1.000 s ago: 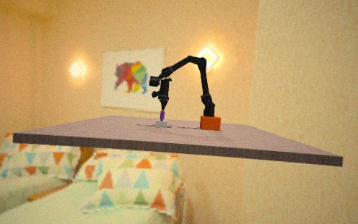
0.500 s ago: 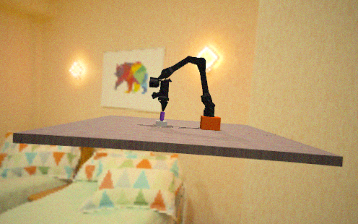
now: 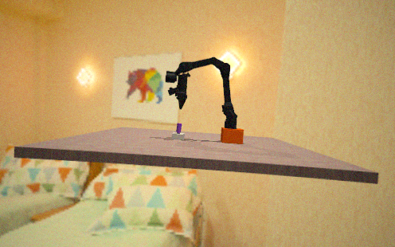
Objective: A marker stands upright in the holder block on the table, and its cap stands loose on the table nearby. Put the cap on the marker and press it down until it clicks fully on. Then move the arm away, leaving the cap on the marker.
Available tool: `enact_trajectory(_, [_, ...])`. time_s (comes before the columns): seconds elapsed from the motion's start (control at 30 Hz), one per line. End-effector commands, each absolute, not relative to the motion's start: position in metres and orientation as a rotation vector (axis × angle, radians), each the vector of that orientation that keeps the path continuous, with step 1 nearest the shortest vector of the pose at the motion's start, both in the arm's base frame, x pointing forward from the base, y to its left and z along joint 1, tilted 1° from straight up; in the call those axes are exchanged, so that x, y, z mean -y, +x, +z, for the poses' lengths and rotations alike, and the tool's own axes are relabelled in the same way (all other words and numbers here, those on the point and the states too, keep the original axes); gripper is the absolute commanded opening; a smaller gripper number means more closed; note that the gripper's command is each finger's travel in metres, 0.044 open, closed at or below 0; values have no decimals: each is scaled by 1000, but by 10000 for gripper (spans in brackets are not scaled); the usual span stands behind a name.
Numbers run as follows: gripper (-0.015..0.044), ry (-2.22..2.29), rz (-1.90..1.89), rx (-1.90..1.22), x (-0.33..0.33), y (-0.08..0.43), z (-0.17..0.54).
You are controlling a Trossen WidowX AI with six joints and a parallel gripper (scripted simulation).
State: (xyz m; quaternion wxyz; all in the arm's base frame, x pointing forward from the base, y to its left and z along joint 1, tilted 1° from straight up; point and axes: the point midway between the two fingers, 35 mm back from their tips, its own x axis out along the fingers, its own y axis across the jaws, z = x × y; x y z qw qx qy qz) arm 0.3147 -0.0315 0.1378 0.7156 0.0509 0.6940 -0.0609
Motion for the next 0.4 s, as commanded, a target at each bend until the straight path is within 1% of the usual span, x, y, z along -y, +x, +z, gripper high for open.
enact_trajectory(0.0, [131,114,-137,-1531,31,315,143])
enact_trajectory(0.37, [420,114,-137,-1531,31,315,143])
